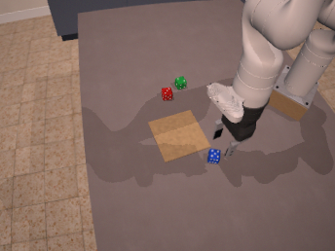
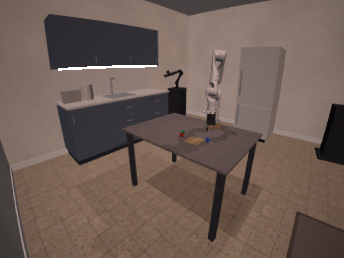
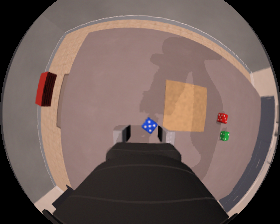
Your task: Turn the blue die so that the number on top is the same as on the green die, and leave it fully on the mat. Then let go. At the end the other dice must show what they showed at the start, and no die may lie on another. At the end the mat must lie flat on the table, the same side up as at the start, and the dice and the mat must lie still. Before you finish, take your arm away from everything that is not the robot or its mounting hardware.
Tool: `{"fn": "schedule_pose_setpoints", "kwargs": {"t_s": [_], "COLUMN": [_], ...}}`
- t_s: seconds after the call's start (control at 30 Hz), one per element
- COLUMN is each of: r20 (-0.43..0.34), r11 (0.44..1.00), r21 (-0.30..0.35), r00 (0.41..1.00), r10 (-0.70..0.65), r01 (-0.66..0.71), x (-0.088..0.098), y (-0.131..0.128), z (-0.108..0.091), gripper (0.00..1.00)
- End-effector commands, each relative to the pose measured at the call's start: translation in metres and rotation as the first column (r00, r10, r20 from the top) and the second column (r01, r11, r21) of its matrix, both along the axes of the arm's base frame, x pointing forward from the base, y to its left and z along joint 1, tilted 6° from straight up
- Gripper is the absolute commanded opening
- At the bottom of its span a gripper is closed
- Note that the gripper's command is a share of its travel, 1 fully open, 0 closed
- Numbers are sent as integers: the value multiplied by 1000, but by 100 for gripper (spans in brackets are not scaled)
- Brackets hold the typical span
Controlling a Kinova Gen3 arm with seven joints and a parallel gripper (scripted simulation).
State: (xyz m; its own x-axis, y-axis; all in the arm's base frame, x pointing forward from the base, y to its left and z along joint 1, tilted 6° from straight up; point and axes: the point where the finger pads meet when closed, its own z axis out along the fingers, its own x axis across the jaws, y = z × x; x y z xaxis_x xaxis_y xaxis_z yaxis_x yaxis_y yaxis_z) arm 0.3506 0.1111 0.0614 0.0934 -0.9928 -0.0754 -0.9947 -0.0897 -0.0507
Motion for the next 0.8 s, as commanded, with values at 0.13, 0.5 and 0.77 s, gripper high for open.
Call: {"fn": "schedule_pose_setpoints", "kwargs": {"t_s": [0.13,0.5,0.77], "r20": [-1,-3,-3], "r11": [981,903,859], "r21": [5,13,17], "r00": [981,904,859], "r10": [-195,-428,-511], "r01": [195,428,511], "x": [-1,0,-1], "y": [0,-7,-9], "z": [-2,-3,-4], "gripper": [100,100,100]}}
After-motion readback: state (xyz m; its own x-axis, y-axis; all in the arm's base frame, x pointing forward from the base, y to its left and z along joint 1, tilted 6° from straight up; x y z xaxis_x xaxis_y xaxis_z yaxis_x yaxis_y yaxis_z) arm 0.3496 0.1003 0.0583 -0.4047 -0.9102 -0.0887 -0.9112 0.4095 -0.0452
